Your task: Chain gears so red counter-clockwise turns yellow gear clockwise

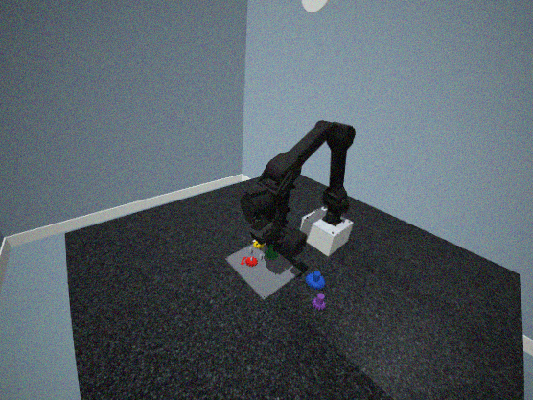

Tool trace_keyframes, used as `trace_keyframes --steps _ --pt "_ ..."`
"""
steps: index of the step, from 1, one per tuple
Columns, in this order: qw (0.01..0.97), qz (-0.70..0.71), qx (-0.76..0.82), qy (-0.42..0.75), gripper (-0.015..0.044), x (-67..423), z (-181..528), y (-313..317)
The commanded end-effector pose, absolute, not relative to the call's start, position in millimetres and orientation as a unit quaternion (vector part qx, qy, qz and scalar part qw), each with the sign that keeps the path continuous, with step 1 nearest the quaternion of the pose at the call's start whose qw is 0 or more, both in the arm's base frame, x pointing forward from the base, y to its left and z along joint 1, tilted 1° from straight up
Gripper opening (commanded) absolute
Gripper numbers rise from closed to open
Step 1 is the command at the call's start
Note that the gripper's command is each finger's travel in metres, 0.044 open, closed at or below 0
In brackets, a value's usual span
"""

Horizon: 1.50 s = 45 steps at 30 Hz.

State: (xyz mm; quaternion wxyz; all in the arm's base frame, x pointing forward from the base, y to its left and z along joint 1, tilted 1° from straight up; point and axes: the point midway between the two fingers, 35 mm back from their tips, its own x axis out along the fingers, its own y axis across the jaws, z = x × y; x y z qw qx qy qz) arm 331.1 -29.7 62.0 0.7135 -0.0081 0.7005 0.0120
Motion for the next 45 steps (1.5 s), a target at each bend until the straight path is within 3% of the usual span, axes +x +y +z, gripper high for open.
trace_keyframes --steps 1,29,45 --pt "0.711 0.013 -0.009 0.703 0.0 327 56 -38" --pt "0.71 0.011 -0.011 0.704 0.0 302 25 -101" --pt "0.71 0.011 -0.011 0.704 0.0 302 28 -102"
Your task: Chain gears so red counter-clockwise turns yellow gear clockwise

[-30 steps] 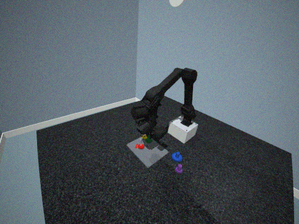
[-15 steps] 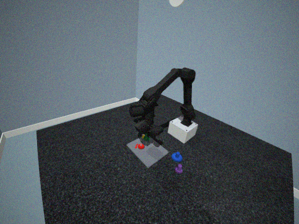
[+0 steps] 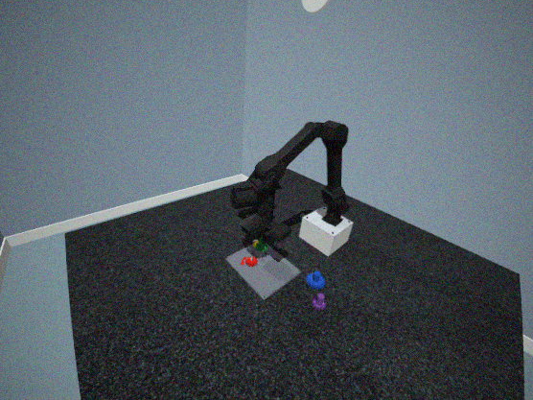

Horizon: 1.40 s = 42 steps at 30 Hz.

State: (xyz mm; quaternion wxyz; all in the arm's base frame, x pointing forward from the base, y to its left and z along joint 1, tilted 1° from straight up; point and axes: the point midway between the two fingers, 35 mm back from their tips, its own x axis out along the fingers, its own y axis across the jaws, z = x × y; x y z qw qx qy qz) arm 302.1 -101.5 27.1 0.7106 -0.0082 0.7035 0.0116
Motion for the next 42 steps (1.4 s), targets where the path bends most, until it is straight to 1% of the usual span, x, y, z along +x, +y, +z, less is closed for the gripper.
trace_keyframes --steps 1,10,19,24,31,42 --pt "0.71 0.011 -0.011 0.704 0.0 302 28 -102" --pt "0.71 0.017 -0.017 0.704 0.0 302 26 -102" --pt "0.706 0.078 -0.078 0.7 0.0 302 15 -102" --pt "0.704 0.089 -0.09 0.698 0.0 302 7 -102" --pt "0.707 0.065 -0.065 0.701 0.0 302 -1 -102" --pt "0.709 -0.034 0.035 0.703 0.0 302 -18 -102"
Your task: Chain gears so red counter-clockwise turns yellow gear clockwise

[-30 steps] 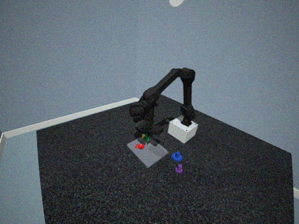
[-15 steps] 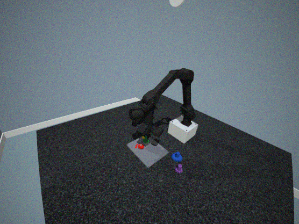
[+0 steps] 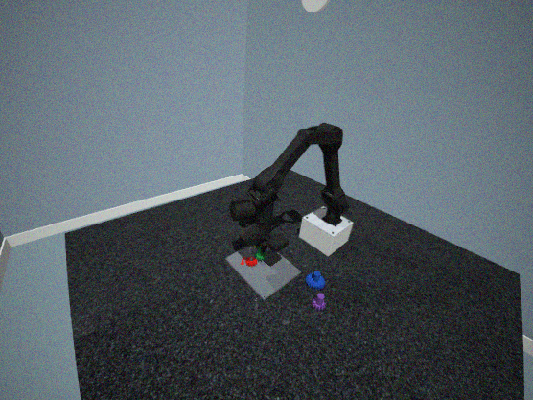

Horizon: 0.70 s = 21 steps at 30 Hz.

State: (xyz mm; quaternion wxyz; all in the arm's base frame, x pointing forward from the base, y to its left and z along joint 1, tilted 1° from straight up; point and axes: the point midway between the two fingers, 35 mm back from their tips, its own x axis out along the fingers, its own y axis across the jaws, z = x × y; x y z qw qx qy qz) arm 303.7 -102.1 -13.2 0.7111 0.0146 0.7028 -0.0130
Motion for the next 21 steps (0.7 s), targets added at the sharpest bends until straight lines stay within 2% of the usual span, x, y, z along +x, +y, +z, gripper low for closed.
trace_keyframes --steps 1,9,21 --pt "0.709 -0.043 0.044 0.703 0.0 301.8 -17.5 -102.1" --pt "0.707 -0.065 0.066 0.701 0.0 302.2 -17.2 -102.9" --pt "0.709 0.033 -0.033 0.703 0.0 302.0 -18.9 -101.6"
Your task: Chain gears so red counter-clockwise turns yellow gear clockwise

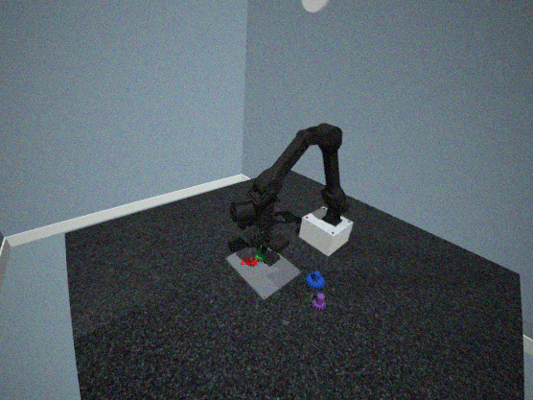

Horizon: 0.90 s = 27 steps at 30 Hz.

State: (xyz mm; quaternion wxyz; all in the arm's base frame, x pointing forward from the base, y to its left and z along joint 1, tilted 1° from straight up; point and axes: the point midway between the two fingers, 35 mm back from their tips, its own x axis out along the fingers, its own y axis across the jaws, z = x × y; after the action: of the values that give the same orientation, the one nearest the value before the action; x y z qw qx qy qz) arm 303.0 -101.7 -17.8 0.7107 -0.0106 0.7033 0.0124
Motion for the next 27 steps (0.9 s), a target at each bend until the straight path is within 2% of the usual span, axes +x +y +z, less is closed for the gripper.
trace_keyframes --steps 1,11,27 --pt "0.709 0.042 -0.042 0.703 0.0 301.9 -19.0 -101.6" --pt "0.704 0.095 -0.095 0.698 0.0 302.4 -20.9 -102.5" --pt "0.709 -0.037 0.038 0.703 0.0 301.6 -23.4 -102.2"
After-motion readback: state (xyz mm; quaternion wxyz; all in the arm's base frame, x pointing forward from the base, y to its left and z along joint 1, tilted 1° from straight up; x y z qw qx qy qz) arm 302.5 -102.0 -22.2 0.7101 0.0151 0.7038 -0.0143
